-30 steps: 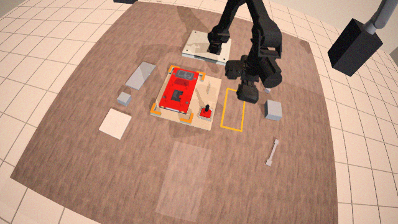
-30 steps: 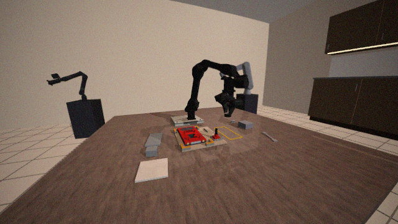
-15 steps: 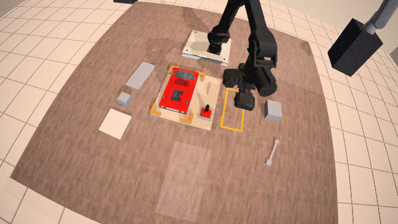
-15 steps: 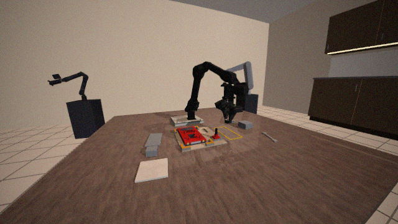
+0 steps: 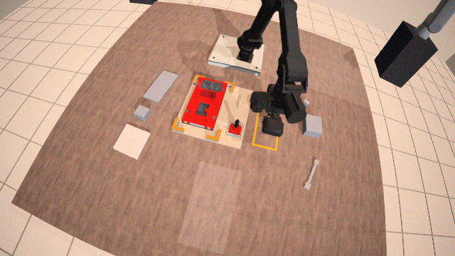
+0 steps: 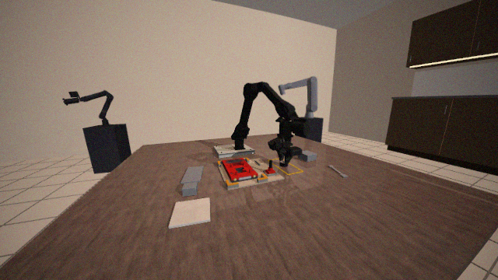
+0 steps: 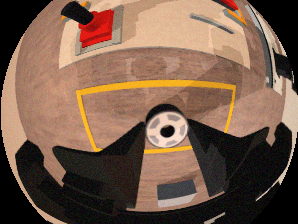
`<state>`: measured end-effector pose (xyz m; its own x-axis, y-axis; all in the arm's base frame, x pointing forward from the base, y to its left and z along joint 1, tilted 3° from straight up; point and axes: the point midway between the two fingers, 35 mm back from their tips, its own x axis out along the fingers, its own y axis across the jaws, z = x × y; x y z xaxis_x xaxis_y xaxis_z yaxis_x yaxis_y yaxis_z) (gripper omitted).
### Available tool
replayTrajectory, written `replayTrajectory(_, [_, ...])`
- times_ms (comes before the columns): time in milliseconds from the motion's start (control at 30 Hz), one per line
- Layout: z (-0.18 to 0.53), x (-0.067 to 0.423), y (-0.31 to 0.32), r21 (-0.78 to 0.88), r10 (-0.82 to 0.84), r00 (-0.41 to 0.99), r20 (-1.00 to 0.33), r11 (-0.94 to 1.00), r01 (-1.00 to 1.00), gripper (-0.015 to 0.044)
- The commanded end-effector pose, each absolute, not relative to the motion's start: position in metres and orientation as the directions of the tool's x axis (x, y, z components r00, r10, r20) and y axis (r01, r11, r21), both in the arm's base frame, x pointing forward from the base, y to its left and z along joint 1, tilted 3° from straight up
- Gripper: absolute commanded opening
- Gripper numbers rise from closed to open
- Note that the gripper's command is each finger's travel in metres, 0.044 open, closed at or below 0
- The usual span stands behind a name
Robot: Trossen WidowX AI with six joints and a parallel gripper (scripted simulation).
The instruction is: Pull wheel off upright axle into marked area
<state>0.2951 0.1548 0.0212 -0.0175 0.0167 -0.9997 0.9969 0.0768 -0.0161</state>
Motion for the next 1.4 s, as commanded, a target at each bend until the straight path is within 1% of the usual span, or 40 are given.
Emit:
replayTrajectory(0, [0.022,0.295,0.155,-0.016,0.017,-0.017,-1.000,0.078,0.997,0.0105])
replayTrajectory(233, [0.023,0.295,0.155,-0.016,0.017,-0.017,-1.000,0.077,0.997,0.0289])
replayTrajectory(267, [0.027,0.296,0.155,-0.016,0.017,-0.017,-1.000,0.077,0.997,0.0300])
replayTrajectory(467, [0.074,0.297,0.154,-0.011,0.024,-0.013,-1.000,0.072,0.997,0.0300])
replayTrajectory(567, [0.082,0.296,0.153,-0.011,0.024,-0.012,-1.000,0.072,0.997,0.0300])
replayTrajectory(600, [0.073,0.296,0.153,-0.011,0.019,-0.013,-1.000,0.071,0.997,0.0326])
replayTrajectory(733, [0.093,0.273,0.140,-0.013,0.020,-0.015,-1.000,0.071,0.997,0.0431])
replayTrajectory(767, [0.099,0.266,0.136,-0.014,0.020,-0.015,-1.000,0.071,0.997,0.0440])
replayTrajectory(1000, [0.127,0.219,0.111,-0.018,0.020,-0.019,-1.000,0.072,0.997,0.0440])
replayTrajectory(1367, [0.127,0.218,0.110,-0.018,0.020,-0.019,-1.000,0.072,0.997,0.0440])
